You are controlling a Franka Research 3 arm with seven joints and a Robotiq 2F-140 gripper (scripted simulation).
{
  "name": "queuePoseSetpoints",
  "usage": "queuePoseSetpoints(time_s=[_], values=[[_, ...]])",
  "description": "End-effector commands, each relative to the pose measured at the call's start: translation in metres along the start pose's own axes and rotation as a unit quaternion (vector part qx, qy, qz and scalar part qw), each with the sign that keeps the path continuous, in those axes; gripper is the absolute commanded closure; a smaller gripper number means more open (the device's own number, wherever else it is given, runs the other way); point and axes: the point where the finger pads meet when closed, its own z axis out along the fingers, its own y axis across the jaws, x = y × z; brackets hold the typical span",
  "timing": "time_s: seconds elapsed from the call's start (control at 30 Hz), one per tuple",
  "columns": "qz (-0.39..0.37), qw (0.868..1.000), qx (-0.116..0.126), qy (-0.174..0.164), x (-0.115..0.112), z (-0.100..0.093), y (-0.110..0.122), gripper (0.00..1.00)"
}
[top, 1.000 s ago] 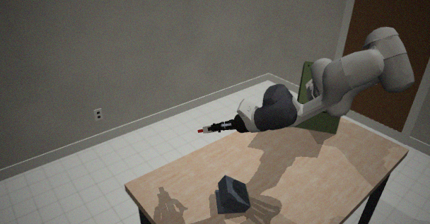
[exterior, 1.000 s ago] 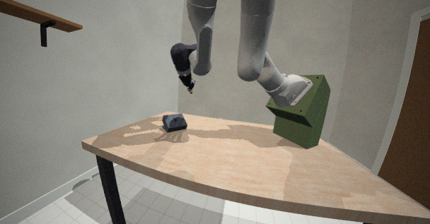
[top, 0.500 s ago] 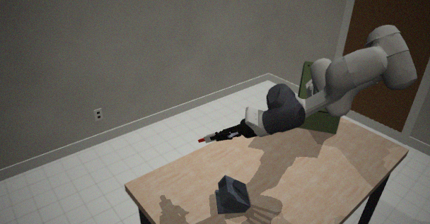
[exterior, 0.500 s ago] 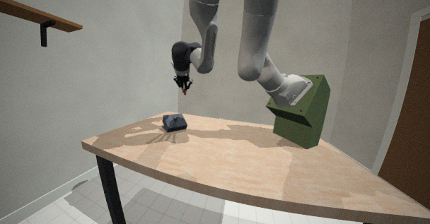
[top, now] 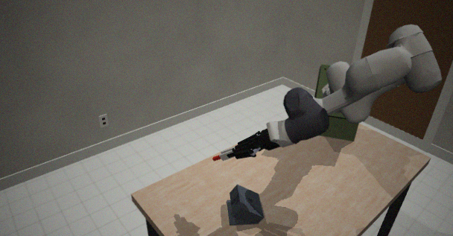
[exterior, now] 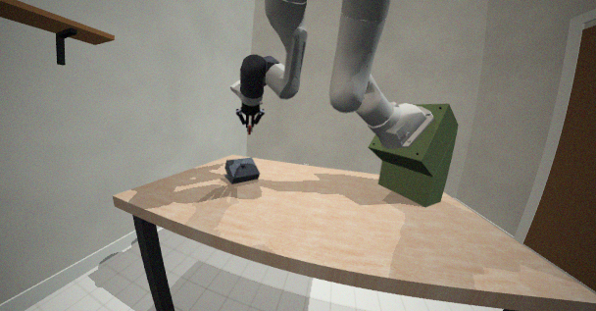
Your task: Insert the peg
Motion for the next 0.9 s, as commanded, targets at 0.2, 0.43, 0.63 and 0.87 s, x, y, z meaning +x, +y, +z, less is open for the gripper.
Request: queuePoseSetpoints(time_s=[0.2, 0.43, 0.63, 0.87], values=[[-0.141, 0.989, 0.048, -0.019, -0.024, -0.017, -0.021, 1.00], [-0.215, 0.974, 0.075, -0.025, -0.039, -0.029, -0.030, 1.00], [-0.287, 0.952, 0.100, -0.030, -0.054, -0.041, -0.036, 1.00], [-0.344, 0.931, 0.119, -0.032, -0.066, -0.050, -0.039, 1.00]])
